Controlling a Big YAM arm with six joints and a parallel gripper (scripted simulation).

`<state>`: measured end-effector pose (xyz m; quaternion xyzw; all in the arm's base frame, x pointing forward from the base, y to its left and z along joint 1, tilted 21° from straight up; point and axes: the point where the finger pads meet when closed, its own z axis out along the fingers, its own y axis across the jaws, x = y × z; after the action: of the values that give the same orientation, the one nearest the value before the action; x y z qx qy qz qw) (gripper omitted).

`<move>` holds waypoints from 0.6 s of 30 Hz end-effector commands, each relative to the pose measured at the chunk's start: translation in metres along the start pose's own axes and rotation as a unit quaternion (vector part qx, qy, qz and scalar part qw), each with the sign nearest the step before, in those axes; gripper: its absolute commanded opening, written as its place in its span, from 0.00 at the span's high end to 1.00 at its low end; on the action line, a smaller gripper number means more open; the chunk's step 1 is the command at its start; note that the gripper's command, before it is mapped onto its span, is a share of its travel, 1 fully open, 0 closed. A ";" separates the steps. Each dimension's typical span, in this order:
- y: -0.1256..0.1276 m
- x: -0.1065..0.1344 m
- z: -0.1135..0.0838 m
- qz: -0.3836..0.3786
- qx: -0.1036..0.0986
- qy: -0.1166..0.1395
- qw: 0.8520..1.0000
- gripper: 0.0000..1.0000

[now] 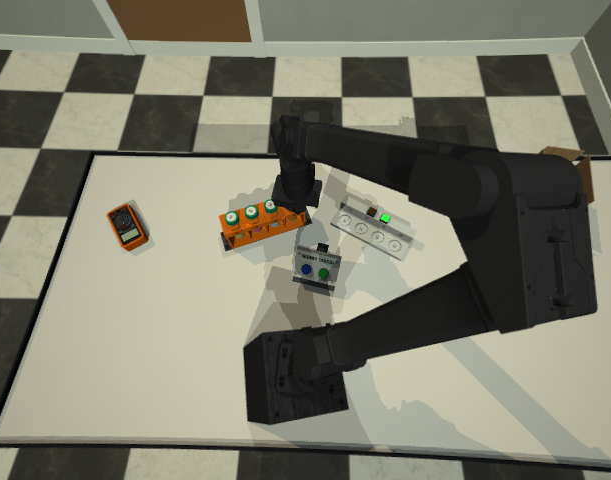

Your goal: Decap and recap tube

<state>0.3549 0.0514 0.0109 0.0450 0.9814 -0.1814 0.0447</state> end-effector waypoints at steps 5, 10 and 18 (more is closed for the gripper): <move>-0.023 0.021 0.009 0.010 -0.007 -0.018 1.000 1.00; -0.045 0.053 0.025 0.009 -0.006 -0.018 1.000 1.00; -0.071 0.092 0.044 0.009 -0.006 -0.017 1.000 1.00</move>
<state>0.2623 -0.0148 -0.0172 0.0584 0.9807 -0.1809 0.0457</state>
